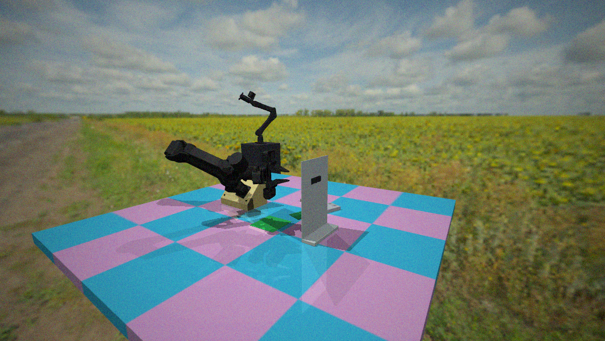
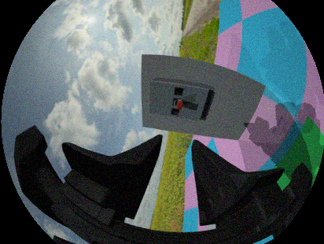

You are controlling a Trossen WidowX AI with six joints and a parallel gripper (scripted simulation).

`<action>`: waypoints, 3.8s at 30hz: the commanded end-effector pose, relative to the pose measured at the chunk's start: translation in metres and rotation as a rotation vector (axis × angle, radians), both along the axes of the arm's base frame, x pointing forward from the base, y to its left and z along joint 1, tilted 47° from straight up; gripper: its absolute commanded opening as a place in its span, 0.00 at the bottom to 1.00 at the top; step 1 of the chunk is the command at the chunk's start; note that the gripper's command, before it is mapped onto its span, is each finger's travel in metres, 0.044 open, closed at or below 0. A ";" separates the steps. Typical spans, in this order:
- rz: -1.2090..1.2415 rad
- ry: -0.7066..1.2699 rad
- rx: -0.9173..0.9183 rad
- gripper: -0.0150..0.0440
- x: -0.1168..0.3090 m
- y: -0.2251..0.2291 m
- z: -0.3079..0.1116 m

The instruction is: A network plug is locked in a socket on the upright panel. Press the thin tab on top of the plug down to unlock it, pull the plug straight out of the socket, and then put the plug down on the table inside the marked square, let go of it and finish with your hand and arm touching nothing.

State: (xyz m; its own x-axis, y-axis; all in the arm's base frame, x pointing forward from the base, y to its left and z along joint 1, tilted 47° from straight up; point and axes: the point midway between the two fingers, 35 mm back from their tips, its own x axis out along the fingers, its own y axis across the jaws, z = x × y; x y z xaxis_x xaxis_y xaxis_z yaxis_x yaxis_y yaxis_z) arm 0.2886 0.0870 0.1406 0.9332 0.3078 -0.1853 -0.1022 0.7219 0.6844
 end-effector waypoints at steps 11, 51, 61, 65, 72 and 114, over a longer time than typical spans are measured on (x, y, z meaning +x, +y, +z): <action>0.002 -0.006 0.006 0.52 0.034 0.005 0.000; 0.003 -0.009 0.001 0.52 0.084 0.011 0.001; 0.002 -0.010 0.006 0.52 0.097 0.013 0.000; 0.002 -0.010 0.007 0.51 0.099 0.013 0.000; 0.002 -0.010 0.007 0.43 0.099 0.013 0.000; 0.002 -0.009 0.007 0.25 0.086 0.012 0.000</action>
